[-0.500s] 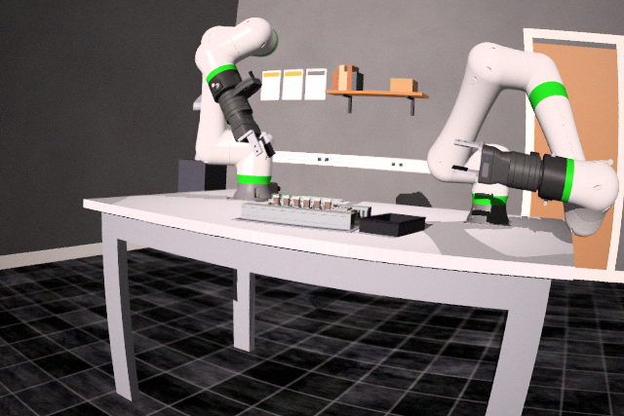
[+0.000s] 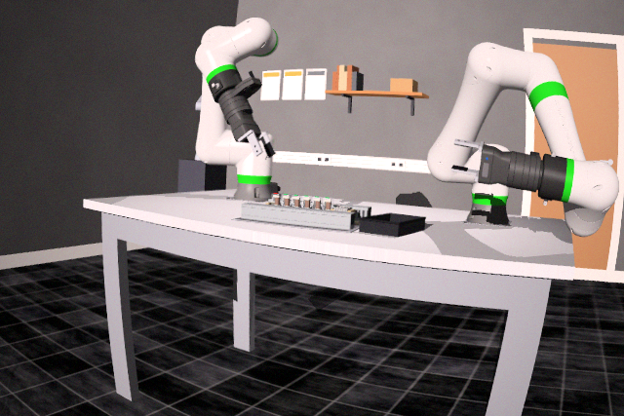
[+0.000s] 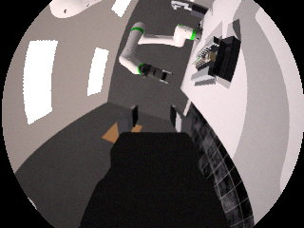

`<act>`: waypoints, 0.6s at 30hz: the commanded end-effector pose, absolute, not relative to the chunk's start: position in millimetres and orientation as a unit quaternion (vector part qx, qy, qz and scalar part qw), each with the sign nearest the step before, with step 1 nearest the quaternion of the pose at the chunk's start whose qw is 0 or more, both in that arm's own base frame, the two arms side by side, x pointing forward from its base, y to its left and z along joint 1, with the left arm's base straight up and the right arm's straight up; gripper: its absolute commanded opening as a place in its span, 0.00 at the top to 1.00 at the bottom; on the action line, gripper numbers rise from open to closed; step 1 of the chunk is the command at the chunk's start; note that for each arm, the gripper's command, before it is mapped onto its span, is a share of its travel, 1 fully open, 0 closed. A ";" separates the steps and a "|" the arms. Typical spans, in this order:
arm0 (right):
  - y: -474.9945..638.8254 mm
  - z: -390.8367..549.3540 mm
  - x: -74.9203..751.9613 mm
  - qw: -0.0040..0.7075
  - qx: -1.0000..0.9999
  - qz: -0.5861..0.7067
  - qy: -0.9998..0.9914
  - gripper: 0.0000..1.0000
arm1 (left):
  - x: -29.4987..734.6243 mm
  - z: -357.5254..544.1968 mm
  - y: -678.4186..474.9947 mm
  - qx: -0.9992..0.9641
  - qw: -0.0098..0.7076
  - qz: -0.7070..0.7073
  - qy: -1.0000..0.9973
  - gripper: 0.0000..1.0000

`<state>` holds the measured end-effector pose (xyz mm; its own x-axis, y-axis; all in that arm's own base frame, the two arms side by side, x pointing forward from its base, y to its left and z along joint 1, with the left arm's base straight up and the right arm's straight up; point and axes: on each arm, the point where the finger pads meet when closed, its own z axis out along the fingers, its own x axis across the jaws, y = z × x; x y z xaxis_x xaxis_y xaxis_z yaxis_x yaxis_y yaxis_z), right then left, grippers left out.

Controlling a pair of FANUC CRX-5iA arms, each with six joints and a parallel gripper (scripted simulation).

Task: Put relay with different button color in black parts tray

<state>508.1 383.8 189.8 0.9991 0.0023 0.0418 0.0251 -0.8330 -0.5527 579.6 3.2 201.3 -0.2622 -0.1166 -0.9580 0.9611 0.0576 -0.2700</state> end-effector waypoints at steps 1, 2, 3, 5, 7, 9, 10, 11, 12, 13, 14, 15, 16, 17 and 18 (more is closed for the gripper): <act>383.9 191.0 508.5 0.289 -0.957 -0.021 -0.007 0.00 | 579.7 202.3 3.3 0.383 0.473 -0.570 0.553 0.00; 383.9 191.0 508.5 0.289 -0.957 -0.021 -0.007 0.00 | 579.7 202.3 3.3 0.383 0.473 -0.570 0.553 0.00; 383.9 191.0 508.5 0.289 -0.957 -0.021 -0.007 0.00 | 579.7 202.3 3.3 0.383 0.473 -0.570 0.553 0.00; 383.7 191.0 508.6 0.289 -0.957 -0.021 -0.007 0.00 | 579.7 202.3 3.3 0.383 0.473 -0.570 0.553 0.00; 383.0 191.0 509.0 0.289 -0.957 -0.021 -0.008 0.00 | 579.7 202.3 3.3 0.383 0.473 -0.570 0.553 0.00; 381.4 191.1 509.9 0.289 -0.957 -0.022 -0.008 0.00 | 579.7 202.3 3.3 0.383 0.473 -0.570 0.553 0.00; 380.3 191.2 510.5 0.288 -0.957 -0.022 -0.008 0.00 | 579.7 202.3 3.3 0.383 0.473 -0.570 0.553 0.00; 378.8 191.2 511.3 0.288 -0.957 -0.023 -0.008 0.00 | 579.7 202.3 3.3 0.383 0.473 -0.570 0.553 0.00; 377.0 191.3 512.3 0.287 -0.957 -0.024 -0.008 0.00 | 579.7 202.3 3.3 0.383 0.473 -0.570 0.553 0.00; 374.8 191.4 513.5 0.287 -0.958 -0.025 -0.008 0.00 | 579.7 202.3 3.3 0.383 0.473 -0.570 0.553 0.00; 372.2 191.5 514.9 0.286 -0.958 -0.026 -0.008 0.00 | 579.7 202.3 3.3 0.383 0.473 -0.570 0.553 0.00; 369.3 191.7 516.4 0.285 -0.958 -0.027 -0.009 0.00 | 579.7 202.3 3.3 0.383 0.473 -0.570 0.553 0.00; 365.9 191.8 518.2 0.285 -0.958 -0.028 -0.009 0.00 | 579.7 202.3 3.3 0.383 0.473 -0.570 0.553 0.00; 362.0 192.0 520.2 0.283 -0.958 -0.030 -0.009 0.00 | 579.7 202.3 3.3 0.383 0.473 -0.570 0.553 0.00; 362.0 192.0 520.2 0.283 -0.958 -0.030 -0.009 0.00 | 579.7 202.3 3.3 0.383 0.473 -0.570 0.553 0.00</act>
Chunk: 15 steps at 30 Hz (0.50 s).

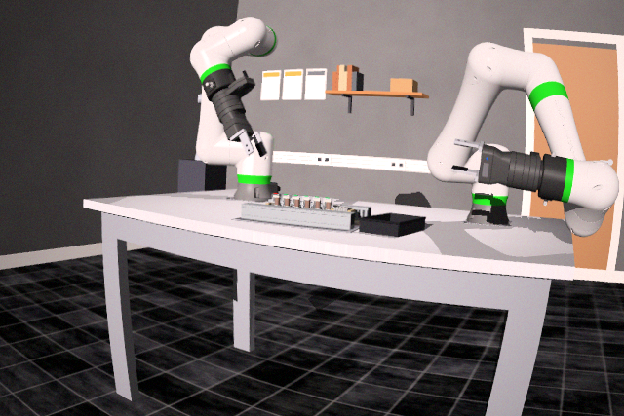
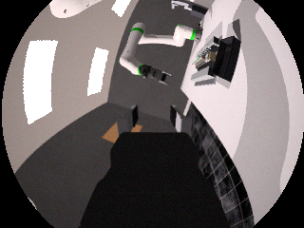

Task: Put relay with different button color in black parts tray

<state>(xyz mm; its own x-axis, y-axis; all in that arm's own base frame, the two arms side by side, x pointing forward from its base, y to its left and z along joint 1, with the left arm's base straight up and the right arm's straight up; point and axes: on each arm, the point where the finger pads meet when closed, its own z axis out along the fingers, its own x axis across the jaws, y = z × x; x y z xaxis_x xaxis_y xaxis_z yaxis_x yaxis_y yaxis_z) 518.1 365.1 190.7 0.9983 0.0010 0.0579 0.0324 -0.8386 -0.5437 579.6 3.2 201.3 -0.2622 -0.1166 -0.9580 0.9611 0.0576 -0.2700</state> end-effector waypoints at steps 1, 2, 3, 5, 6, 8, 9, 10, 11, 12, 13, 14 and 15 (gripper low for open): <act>362.0 192.0 520.2 0.283 -0.958 -0.030 -0.009 0.00 | 579.7 202.3 3.3 0.383 0.473 -0.570 0.553 0.00; 357.7 192.2 522.4 0.282 -0.959 -0.032 -0.010 0.00 | 579.7 202.3 3.3 0.383 0.473 -0.570 0.553 0.00; 352.8 192.4 524.8 0.281 -0.959 -0.034 -0.010 0.00 | 579.7 202.3 3.3 0.383 0.473 -0.570 0.553 0.00; 341.6 192.9 530.1 0.278 -0.960 -0.038 -0.011 0.00 | 579.7 202.3 3.3 0.383 0.473 -0.570 0.553 0.00; 335.2 193.2 533.1 0.276 -0.960 -0.041 -0.011 0.00 | 579.7 202.3 3.3 0.383 0.473 -0.570 0.553 0.00; 320.7 193.9 539.4 0.272 -0.961 -0.046 -0.012 0.00 | 579.7 202.3 3.3 0.383 0.473 -0.570 0.553 0.00; 312.5 194.3 542.7 0.270 -0.962 -0.049 -0.013 0.00 | 579.7 202.3 3.3 0.383 0.473 -0.570 0.553 0.00; 303.8 194.7 546.1 0.267 -0.962 -0.052 -0.014 0.00 | 579.7 202.3 3.3 0.383 0.473 -0.570 0.553 0.00; 294.5 195.1 549.6 0.264 -0.963 -0.055 -0.014 0.00 | 579.7 202.3 3.3 0.383 0.473 -0.570 0.553 0.00; 284.6 195.5 553.2 0.261 -0.963 -0.059 -0.015 0.00 | 579.7 202.3 3.3 0.383 0.473 -0.570 0.553 0.00; 274.1 196.0 556.7 0.258 -0.964 -0.062 -0.016 0.00 | 579.7 202.3 3.3 0.383 0.473 -0.570 0.553 0.00; 263.0 196.5 560.2 0.255 -0.965 -0.066 -0.016 0.00 | 579.7 202.3 3.3 0.383 0.473 -0.570 0.553 0.00; 251.2 197.0 563.7 0.251 -0.965 -0.069 -0.017 0.00 | 579.7 202.3 3.3 0.383 0.473 -0.570 0.553 0.00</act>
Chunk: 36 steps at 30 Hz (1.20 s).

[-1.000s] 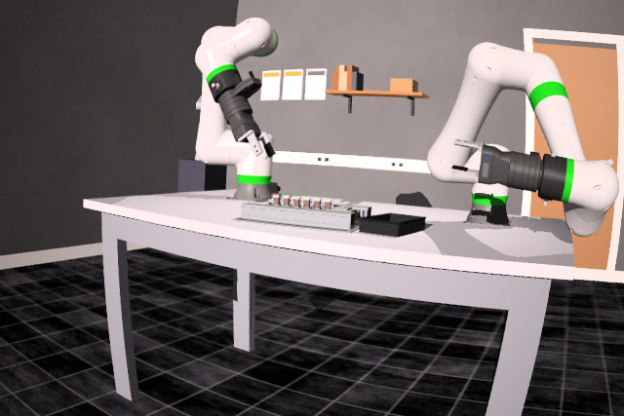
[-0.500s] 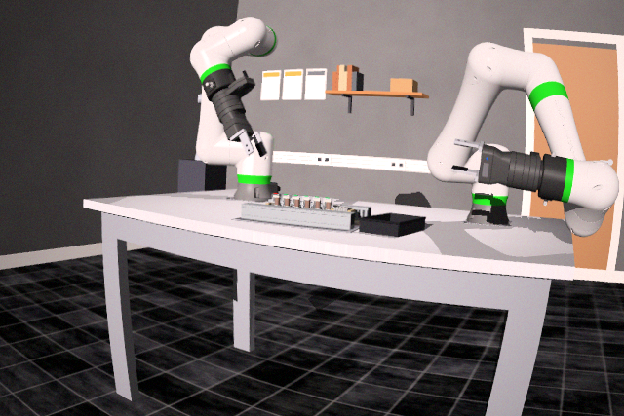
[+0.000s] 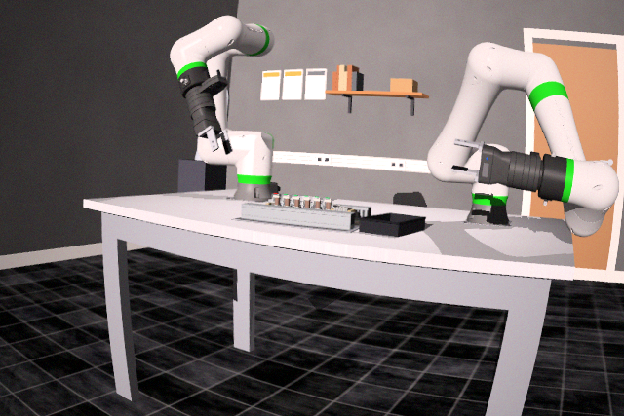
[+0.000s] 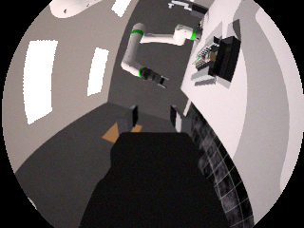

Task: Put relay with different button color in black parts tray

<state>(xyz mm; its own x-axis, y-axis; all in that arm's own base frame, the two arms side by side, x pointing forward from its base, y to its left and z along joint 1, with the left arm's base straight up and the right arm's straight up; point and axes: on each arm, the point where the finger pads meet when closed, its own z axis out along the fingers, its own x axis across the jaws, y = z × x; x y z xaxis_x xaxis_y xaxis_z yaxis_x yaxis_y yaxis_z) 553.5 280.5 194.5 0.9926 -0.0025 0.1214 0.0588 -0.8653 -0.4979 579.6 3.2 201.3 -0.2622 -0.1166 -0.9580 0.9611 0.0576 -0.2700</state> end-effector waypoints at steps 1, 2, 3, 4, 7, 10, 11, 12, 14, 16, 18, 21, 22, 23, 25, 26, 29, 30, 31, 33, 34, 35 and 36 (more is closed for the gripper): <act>238.9 197.6 567.1 0.247 -0.966 -0.073 -0.018 0.00 | 579.7 202.3 3.3 0.383 0.473 -0.570 0.553 0.00; 238.9 197.6 567.1 0.247 -0.966 -0.073 -0.018 0.00 | 579.7 202.3 3.3 0.383 0.473 -0.570 0.553 0.00; 238.9 197.6 567.1 0.247 -0.966 -0.073 -0.018 0.00 | 579.7 202.3 3.3 0.383 0.473 -0.570 0.553 0.00; 226.0 198.2 570.3 0.243 -0.967 -0.077 -0.019 0.00 | 579.7 202.3 3.3 0.383 0.473 -0.570 0.553 0.00; 183.8 200.1 578.8 0.230 -0.969 -0.088 -0.021 0.00 | 579.7 202.3 3.3 0.383 0.473 -0.570 0.553 0.00; 136.7 202.4 584.6 0.214 -0.972 -0.098 -0.023 0.00 | 579.7 202.3 3.3 0.383 0.473 -0.570 0.553 0.00; 120.0 203.2 585.8 0.209 -0.972 -0.102 -0.024 0.00 | 579.7 202.3 3.3 0.383 0.473 -0.570 0.553 0.00; 102.9 204.0 586.5 0.203 -0.973 -0.105 -0.025 0.00 | 579.7 202.3 3.3 0.383 0.473 -0.570 0.553 0.00; 70.8 205.6 586.3 0.191 -0.975 -0.111 -0.026 0.00 | 579.7 202.3 3.3 0.383 0.473 -0.570 0.553 0.00; 40.0 207.2 584.1 0.178 -0.977 -0.116 -0.028 0.00 | 579.7 202.3 3.3 0.383 0.473 -0.570 0.553 0.00; 9.1 208.9 580.2 0.164 -0.979 -0.120 -0.029 0.00 | 579.7 202.3 3.3 0.383 0.473 -0.570 0.553 0.00; -26.1 210.9 576.0 0.157 -0.980 -0.122 -0.029 0.00 | 579.7 202.3 3.3 0.383 0.473 -0.570 0.553 0.00; -45.3 212.1 571.9 0.150 -0.980 -0.124 -0.030 0.00 | 579.7 202.3 3.3 0.383 0.473 -0.570 0.553 0.00; -55.4 212.6 568.4 0.143 -0.981 -0.125 -0.030 0.00 | 579.7 202.3 3.3 0.383 0.473 -0.570 0.553 0.00; -80.6 214.0 560.2 0.129 -0.983 -0.126 -0.031 0.00 | 579.7 202.3 3.3 0.383 0.473 -0.570 0.553 0.00; -95.0 214.8 555.2 0.122 -0.984 -0.127 -0.031 0.00 | 579.7 202.3 3.3 0.383 0.473 -0.570 0.553 0.00; -138.9 218.0 539.3 0.109 -0.986 -0.126 -0.032 0.00 | 579.7 202.3 3.3 0.383 0.473 -0.570 0.553 0.00; -153.2 219.2 532.4 0.102 -0.986 -0.125 -0.032 0.00 | 579.7 202.3 3.3 0.383 0.473 -0.570 0.553 0.00; -167.2 220.3 525.1 0.095 -0.987 -0.125 -0.032 0.00 | 579.7 202.3 3.3 0.383 0.473 -0.570 0.553 0.00; -194.5 222.5 512.0 0.088 -0.988 -0.123 -0.032 0.00 | 579.7 202.3 3.3 0.383 0.473 -0.570 0.553 0.00; -207.5 223.6 503.8 0.082 -0.989 -0.122 -0.032 0.00 | 579.7 202.3 3.3 0.383 0.473 -0.570 0.553 0.00; -220.4 224.8 495.2 0.076 -0.989 -0.120 -0.032 0.00 | 579.7 202.3 3.3 0.383 0.473 -0.570 0.553 0.00; -220.4 224.8 495.2 0.076 -0.989 -0.120 -0.032 0.00 | 579.7 202.3 3.3 0.383 0.473 -0.570 0.553 0.00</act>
<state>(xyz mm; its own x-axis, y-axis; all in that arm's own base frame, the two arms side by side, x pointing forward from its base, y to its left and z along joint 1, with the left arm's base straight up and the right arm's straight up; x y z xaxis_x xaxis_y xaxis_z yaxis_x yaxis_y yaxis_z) 512.2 -184.2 220.4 0.9693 0.0381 0.2430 0.0799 -0.9831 -0.1648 579.6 3.2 201.3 -0.2622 -0.1166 -0.9580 0.9611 0.0576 -0.2700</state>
